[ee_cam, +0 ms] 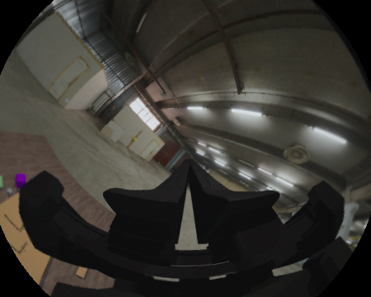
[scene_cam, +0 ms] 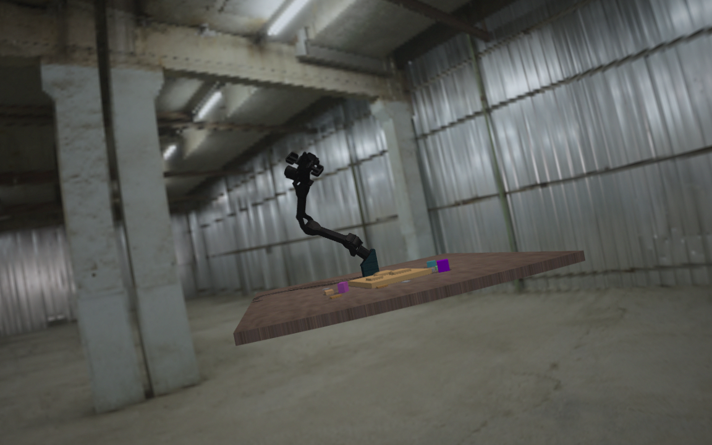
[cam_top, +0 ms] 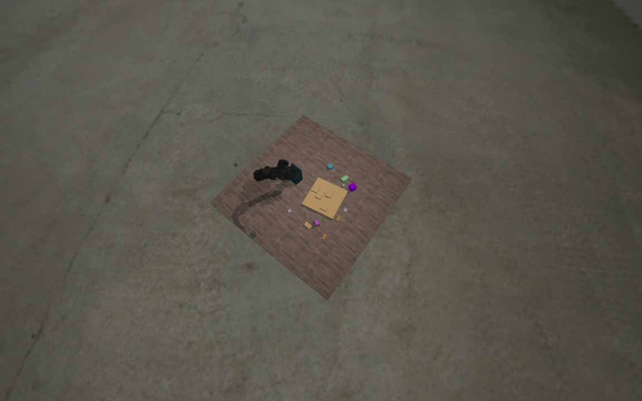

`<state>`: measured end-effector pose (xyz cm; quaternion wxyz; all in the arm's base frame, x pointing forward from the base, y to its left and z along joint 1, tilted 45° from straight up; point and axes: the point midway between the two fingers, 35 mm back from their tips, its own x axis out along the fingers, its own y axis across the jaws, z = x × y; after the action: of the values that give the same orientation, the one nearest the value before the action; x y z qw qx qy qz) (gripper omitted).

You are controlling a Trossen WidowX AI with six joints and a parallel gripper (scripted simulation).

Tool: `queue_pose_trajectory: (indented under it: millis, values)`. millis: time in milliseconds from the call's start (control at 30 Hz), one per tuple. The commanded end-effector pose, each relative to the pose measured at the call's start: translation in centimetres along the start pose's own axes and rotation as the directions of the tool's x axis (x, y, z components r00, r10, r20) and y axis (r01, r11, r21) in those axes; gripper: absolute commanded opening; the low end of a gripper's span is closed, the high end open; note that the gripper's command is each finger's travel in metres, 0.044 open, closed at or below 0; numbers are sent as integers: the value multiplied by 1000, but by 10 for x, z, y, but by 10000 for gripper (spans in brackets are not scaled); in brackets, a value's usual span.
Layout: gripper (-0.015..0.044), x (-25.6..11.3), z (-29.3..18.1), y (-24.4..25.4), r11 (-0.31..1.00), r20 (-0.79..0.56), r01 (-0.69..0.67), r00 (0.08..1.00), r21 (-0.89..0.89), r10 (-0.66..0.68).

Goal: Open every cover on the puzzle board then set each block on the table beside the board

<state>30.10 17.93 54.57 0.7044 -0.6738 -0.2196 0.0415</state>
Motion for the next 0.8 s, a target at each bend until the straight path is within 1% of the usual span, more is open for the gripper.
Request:
queue_pose_trajectory:
  millis: [0, 400, 767]
  values:
    - [0, 11, -3, 23, 998, -27, -64, 998, 28, 64]
    - [0, 29, -19, 79, 970, -108, -208, 969, 126, 221]
    - [0, 40, -38, 131, 922, -189, -315, 914, 227, 359]
